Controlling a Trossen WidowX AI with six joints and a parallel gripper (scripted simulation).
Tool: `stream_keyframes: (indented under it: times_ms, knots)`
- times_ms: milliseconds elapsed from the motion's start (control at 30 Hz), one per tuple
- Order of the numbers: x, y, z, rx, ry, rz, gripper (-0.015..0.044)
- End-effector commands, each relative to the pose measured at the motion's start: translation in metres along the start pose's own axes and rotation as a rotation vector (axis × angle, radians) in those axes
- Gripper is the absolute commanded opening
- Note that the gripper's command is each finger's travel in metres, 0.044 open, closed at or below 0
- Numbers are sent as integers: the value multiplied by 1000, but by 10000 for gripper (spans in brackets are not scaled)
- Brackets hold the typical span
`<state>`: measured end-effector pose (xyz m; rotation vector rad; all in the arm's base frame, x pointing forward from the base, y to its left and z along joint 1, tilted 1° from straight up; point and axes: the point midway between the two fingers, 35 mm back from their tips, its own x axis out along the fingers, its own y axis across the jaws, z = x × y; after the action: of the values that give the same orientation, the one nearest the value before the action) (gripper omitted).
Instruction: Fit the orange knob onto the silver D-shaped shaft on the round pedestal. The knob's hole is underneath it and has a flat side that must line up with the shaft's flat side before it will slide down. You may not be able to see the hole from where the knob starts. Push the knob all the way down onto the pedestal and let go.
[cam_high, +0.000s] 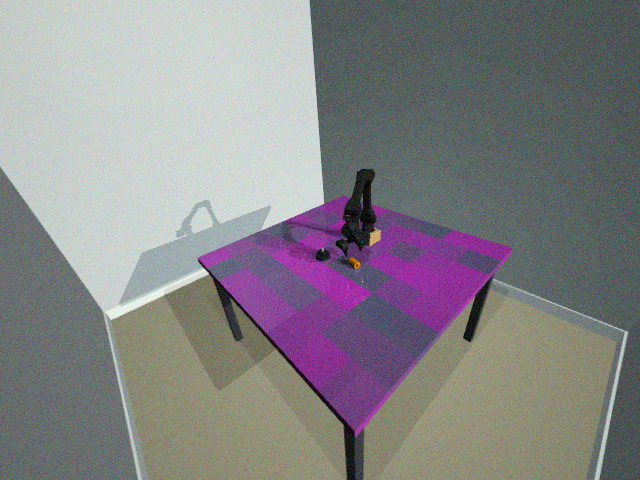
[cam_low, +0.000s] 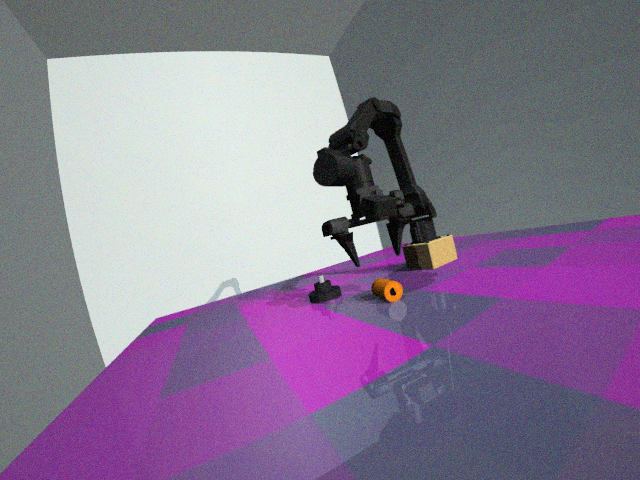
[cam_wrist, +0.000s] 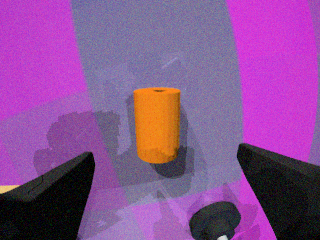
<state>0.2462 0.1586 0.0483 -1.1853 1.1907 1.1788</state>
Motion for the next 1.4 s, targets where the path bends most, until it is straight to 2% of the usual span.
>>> stream_keyframes:
  times_ms: [0,1233,1367]
  knots:
    - [21,2,-2,8,15,12,440]
    - [71,3,-2,8,15,12,440]
    - [71,3,-2,8,15,12,335]
